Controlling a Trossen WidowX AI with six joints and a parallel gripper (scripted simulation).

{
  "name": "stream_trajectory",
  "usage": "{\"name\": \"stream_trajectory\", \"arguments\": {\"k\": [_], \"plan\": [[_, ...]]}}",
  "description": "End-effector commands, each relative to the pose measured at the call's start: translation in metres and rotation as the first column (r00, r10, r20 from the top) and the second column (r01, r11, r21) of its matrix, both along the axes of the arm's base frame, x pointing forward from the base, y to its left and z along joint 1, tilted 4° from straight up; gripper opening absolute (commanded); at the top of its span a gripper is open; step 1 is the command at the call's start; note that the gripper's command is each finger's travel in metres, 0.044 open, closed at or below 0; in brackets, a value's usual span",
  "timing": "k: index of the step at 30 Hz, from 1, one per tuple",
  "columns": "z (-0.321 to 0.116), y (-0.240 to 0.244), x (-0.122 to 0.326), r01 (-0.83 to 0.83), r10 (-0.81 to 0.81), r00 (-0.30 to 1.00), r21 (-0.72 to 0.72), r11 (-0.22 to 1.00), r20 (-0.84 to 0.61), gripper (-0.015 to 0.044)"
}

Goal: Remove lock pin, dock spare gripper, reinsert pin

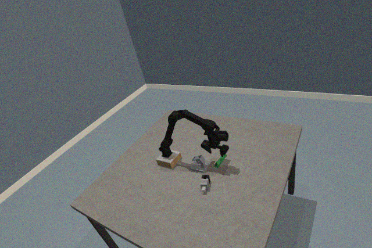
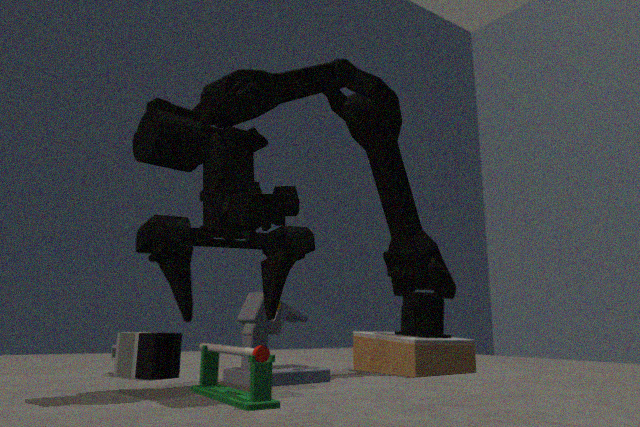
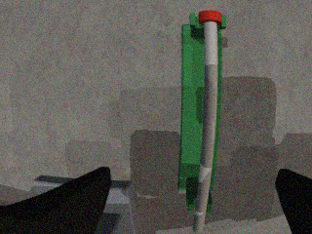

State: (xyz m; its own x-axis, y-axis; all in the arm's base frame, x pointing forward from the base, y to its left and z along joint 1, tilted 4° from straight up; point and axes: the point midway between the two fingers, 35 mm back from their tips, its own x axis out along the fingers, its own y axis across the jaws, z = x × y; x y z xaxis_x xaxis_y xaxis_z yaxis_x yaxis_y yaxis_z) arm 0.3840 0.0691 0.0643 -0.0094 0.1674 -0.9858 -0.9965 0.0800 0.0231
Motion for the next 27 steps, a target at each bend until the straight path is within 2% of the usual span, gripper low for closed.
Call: {"name": "stream_trajectory", "arguments": {"k": [1, 14, 18, 27], "plan": [[0.011, -0.001, 0.0, 0.0, 0.0, 1.0, 0.0, 1.0, 0.0, 0.044], [0.041, -0.003, -0.002, 0.005, -0.005, 1.0, -0.001, 1.0, -0.01, 0.044], [0.038, -0.003, -0.002, 0.006, -0.006, 1.0, -0.001, 1.0, -0.011, 0.044], [0.09, -0.006, -0.003, 0.006, -0.006, 1.0, -0.001, 1.0, -0.009, 0.044]]}}
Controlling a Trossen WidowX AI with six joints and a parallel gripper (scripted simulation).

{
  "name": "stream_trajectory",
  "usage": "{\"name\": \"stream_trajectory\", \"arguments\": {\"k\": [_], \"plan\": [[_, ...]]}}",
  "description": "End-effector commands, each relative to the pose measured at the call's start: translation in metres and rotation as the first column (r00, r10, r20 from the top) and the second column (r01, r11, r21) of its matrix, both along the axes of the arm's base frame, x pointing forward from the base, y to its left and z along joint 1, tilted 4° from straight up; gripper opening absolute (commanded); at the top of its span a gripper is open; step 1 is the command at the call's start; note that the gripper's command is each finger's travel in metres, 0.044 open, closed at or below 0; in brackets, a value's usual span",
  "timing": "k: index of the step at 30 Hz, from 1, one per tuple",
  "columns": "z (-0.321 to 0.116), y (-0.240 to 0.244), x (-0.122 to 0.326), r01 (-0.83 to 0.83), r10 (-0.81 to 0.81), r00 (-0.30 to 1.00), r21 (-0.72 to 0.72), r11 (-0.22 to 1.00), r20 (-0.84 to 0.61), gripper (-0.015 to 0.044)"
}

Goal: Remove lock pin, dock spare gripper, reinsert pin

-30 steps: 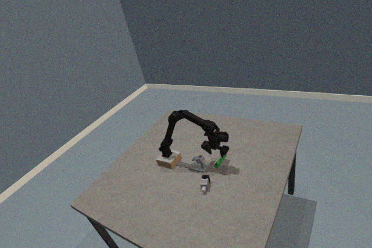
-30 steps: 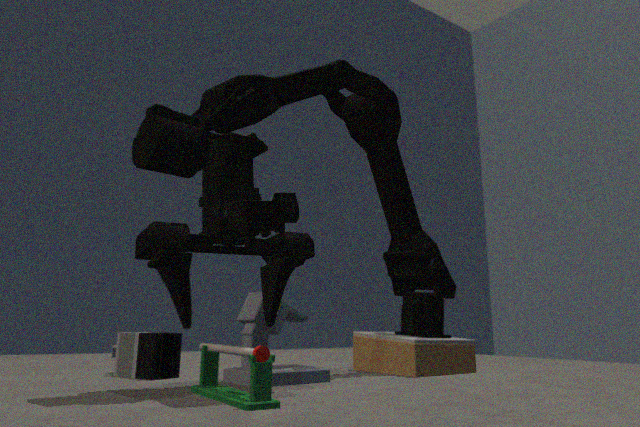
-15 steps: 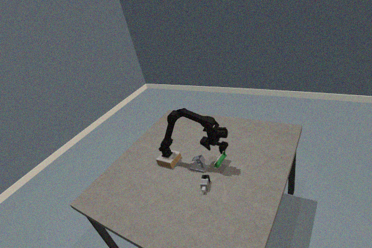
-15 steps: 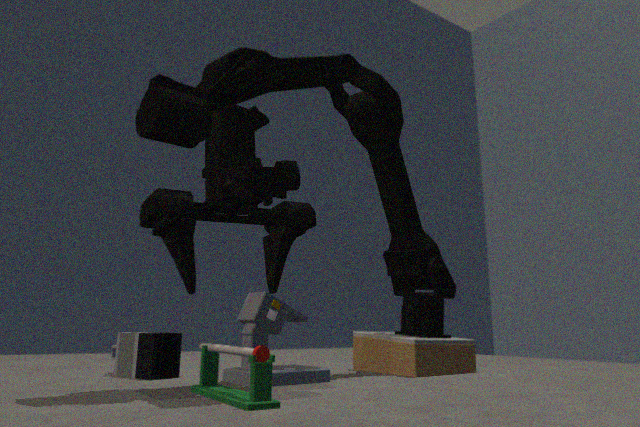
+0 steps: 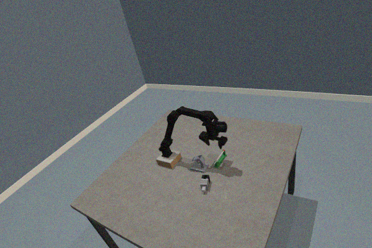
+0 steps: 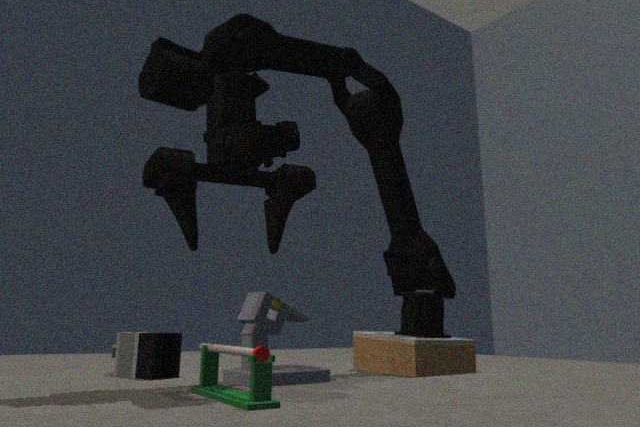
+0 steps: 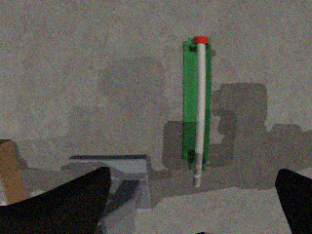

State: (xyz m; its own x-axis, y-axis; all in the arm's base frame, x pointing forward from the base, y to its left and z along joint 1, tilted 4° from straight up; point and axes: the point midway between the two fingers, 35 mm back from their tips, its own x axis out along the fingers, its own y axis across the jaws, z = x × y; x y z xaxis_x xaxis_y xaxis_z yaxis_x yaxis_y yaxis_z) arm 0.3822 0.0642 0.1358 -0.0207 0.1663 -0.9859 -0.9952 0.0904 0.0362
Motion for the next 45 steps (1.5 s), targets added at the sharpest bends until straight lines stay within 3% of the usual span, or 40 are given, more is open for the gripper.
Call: {"name": "stream_trajectory", "arguments": {"k": [1, 5, 9, 14, 18, 23, 30, 35, 45], "plan": [[0.021, -0.002, -0.001, -0.005, 0.005, 1.0, 0.0, 1.0, 0.004, 0.044], [0.011, -0.006, 0.003, 0.066, -0.065, 0.998, -0.026, 0.998, 0.015, 0.044], [-0.005, -0.037, 0.015, 0.449, -0.436, 0.893, -0.142, 0.882, 0.11, 0.044], [-0.019, -0.079, 0.027, 0.851, -0.793, 0.522, -0.128, 0.509, 0.315, 0.044], [-0.024, -0.112, 0.031, 0.993, -0.891, 0.086, 0.038, 0.114, 0.445, 0.044], [-0.024, -0.15, 0.027, 0.881, -0.767, -0.455, 0.353, -0.315, 0.452, 0.044], [-0.02, -0.178, 0.017, 0.561, -0.518, -0.81, 0.619, -0.55, 0.275, 0.044], [-0.017, -0.195, 0.008, 0.275, -0.331, -0.941, 0.73, -0.626, 0.071, 0.044], [-0.017, -0.196, 0.007, 0.26, -0.322, -0.945, 0.734, -0.628, 0.059, 0.044]]}}
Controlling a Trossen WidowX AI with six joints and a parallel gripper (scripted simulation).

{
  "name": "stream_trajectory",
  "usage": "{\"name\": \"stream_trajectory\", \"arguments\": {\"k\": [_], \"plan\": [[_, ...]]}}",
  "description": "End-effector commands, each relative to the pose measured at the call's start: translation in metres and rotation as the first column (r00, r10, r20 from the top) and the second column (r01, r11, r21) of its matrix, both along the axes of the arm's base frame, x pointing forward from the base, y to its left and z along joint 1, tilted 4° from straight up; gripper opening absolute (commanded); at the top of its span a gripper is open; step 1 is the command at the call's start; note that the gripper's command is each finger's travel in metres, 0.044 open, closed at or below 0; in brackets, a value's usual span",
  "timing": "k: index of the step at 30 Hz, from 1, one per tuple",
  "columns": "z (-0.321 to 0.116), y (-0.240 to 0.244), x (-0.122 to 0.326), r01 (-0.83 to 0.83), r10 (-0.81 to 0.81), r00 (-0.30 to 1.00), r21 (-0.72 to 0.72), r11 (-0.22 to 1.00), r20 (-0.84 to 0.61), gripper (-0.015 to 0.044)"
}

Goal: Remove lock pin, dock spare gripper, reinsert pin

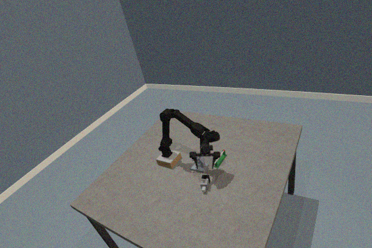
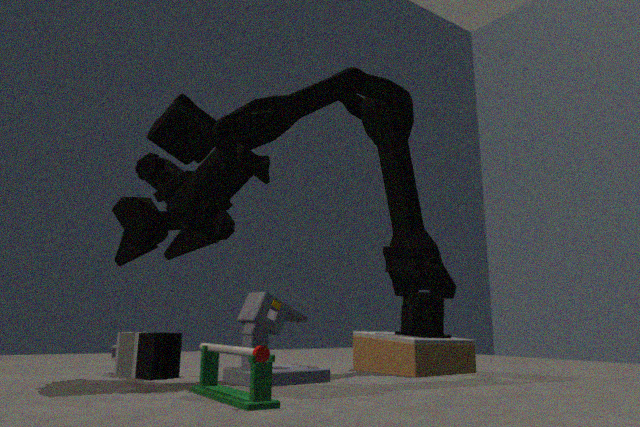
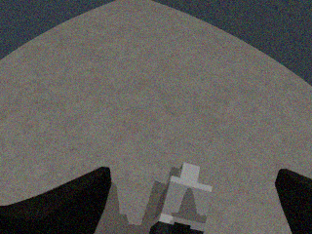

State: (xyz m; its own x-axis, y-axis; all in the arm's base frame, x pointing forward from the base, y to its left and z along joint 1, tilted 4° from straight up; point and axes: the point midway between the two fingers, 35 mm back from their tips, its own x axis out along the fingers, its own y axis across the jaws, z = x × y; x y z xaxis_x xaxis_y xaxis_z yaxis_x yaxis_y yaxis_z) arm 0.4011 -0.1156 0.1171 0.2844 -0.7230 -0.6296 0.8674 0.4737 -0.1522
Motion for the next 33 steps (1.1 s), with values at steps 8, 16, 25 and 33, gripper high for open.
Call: {"name": "stream_trajectory", "arguments": {"k": [8, 16, 25, 33], "plan": [[0.002, -0.016, -0.012, 0.199, -0.193, 0.958, -0.011, 0.98, 0.214, 0.044], [-0.026, -0.014, -0.01, 0.199, -0.193, 0.958, -0.01, 0.98, 0.214, 0.044], [-0.07, -0.011, -0.012, 0.199, -0.193, 0.958, -0.009, 0.98, 0.213, 0.044], [-0.082, -0.011, -0.011, 0.199, -0.193, 0.958, -0.009, 0.98, 0.213, 0.044]]}}
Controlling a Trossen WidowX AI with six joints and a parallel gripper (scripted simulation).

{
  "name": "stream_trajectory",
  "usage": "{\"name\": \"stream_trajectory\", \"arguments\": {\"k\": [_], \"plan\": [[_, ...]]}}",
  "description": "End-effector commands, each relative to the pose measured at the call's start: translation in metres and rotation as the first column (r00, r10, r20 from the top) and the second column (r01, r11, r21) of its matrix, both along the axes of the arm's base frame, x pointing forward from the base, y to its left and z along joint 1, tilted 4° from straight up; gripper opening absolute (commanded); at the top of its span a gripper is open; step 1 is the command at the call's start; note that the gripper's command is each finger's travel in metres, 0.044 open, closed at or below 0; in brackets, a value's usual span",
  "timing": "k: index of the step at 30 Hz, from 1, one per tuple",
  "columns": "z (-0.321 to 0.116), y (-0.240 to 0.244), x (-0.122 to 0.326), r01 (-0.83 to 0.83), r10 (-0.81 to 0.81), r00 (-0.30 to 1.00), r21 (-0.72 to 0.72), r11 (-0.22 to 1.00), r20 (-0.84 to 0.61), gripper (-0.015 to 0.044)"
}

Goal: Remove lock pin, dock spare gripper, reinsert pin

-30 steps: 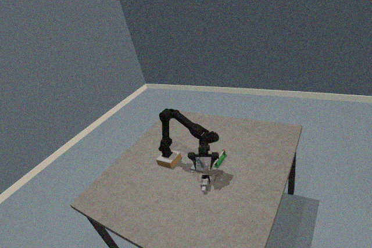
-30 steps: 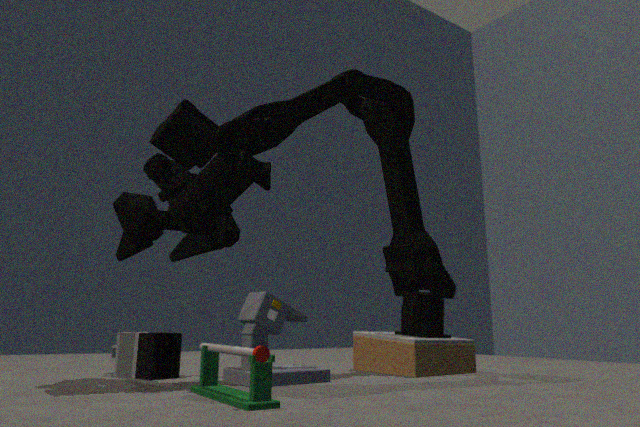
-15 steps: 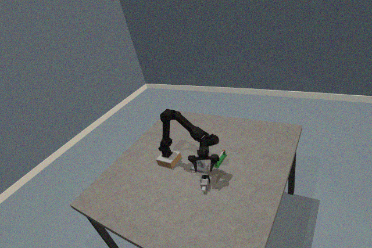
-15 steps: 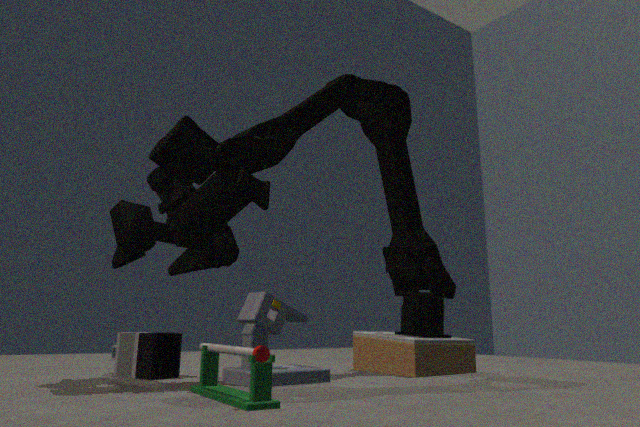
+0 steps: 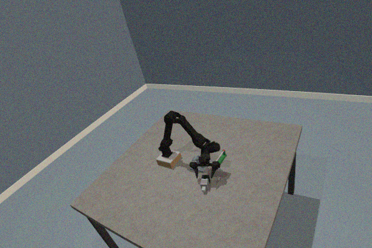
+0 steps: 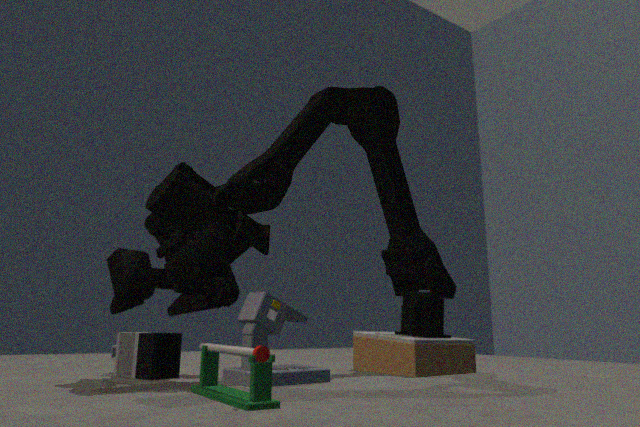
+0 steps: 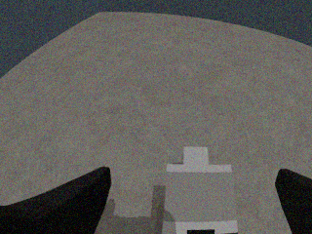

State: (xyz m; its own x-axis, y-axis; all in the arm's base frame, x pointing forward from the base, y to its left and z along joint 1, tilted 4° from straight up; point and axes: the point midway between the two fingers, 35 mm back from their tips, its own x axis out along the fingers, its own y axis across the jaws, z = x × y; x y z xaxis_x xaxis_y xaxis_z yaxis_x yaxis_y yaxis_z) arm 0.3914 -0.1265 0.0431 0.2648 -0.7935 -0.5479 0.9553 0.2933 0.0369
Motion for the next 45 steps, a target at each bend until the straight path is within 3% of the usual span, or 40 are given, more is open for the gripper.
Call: {"name": "stream_trajectory", "arguments": {"k": [1, 32, 42, 45], "plan": [[-0.01, 0.0, -0.002, 0.004, -0.004, 1.0, -0.002, 1.0, -0.005, 0.044], [-0.057, 0.002, -0.004, 0.004, -0.004, 1.0, -0.002, 1.0, -0.006, 0.044], [-0.057, 0.002, -0.004, 0.004, -0.004, 1.0, -0.002, 1.0, -0.006, 0.0177], [-0.057, 0.002, -0.004, 0.004, -0.004, 1.0, -0.002, 1.0, -0.006, 0.0157]]}}
